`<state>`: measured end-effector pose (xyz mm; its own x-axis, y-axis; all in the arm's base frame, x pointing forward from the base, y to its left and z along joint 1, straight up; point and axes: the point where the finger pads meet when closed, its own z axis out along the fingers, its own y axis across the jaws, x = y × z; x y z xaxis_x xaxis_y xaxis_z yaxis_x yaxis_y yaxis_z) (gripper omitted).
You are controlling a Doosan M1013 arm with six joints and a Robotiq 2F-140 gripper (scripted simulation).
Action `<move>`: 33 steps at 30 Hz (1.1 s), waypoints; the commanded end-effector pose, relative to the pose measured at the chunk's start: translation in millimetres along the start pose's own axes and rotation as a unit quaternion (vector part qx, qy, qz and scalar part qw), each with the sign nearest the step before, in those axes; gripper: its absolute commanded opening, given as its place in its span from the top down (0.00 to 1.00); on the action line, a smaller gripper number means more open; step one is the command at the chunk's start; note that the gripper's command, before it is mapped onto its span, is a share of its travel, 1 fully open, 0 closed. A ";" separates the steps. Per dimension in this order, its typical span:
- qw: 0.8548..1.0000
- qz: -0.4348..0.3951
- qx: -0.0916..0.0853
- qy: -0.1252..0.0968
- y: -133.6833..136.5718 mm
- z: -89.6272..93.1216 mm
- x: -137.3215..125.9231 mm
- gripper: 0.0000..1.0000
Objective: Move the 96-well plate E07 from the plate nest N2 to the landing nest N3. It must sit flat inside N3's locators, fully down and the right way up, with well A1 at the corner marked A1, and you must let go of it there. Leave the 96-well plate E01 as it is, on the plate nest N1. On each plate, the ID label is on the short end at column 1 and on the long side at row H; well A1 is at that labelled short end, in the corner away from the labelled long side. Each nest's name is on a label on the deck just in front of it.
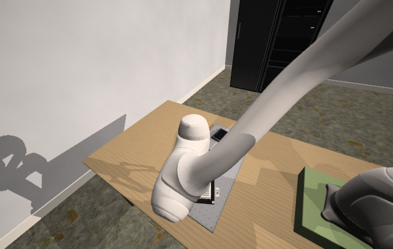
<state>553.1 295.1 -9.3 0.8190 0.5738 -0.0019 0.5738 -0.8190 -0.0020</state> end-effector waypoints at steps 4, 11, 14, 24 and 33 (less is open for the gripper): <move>1.000 0.000 0.000 0.000 0.0 -0.1 0.0 0.41; 1.000 0.000 0.000 0.000 0.0 -0.1 0.0 0.41; 1.000 0.000 0.000 0.000 0.0 -0.1 0.0 0.41; 1.000 0.000 0.000 0.000 0.0 -0.1 0.0 0.41; 1.000 0.000 0.000 0.000 0.0 -0.1 0.0 0.41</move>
<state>553.1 295.1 -9.3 0.8190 0.5738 -0.0019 0.5738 -0.8190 -0.0020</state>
